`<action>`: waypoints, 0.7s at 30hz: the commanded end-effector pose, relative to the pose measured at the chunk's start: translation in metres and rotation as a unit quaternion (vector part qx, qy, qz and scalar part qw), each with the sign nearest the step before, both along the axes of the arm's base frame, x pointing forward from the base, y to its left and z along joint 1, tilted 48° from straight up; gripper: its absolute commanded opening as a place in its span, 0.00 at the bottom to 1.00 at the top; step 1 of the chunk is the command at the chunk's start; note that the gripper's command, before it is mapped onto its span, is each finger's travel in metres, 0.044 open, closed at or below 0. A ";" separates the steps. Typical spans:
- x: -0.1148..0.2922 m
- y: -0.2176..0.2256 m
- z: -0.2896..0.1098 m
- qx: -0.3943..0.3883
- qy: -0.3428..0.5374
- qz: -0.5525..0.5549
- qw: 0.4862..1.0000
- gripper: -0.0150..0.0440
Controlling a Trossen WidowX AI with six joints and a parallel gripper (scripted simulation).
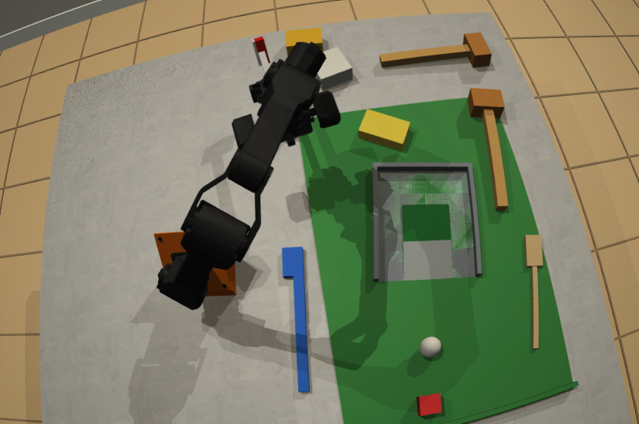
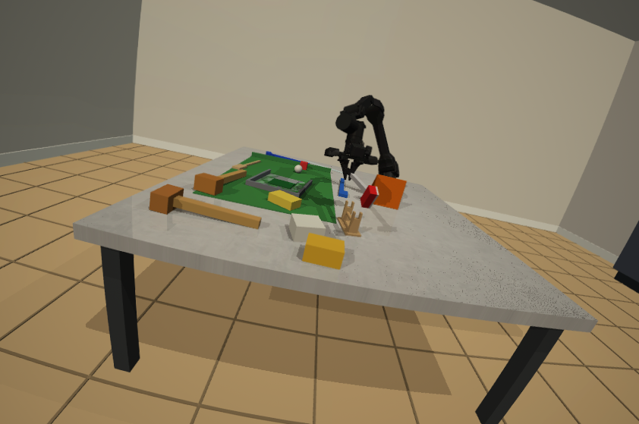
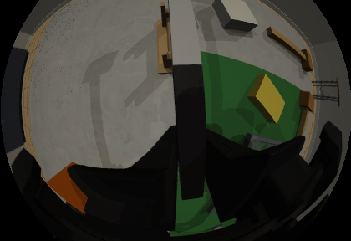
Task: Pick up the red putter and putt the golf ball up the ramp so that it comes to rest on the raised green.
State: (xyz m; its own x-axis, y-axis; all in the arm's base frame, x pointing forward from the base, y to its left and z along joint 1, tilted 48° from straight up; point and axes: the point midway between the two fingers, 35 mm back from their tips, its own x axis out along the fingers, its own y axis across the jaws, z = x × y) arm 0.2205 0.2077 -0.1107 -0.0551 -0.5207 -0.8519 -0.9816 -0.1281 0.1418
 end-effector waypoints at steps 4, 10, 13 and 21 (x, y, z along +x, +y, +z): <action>0.010 -0.006 0.015 -0.001 -0.021 -0.026 0.999 0.25; 0.032 -0.024 0.050 -0.005 -0.073 -0.088 0.993 0.25; 0.040 -0.033 0.065 -0.004 -0.101 -0.124 0.987 0.25; 0.058 -0.062 0.107 -0.003 -0.172 -0.216 0.961 0.25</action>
State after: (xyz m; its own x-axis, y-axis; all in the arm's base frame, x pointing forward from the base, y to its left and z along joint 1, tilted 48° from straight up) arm 0.2743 0.1545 -0.0184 0.0045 -0.5188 -0.8549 -0.9550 0.2512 -0.1575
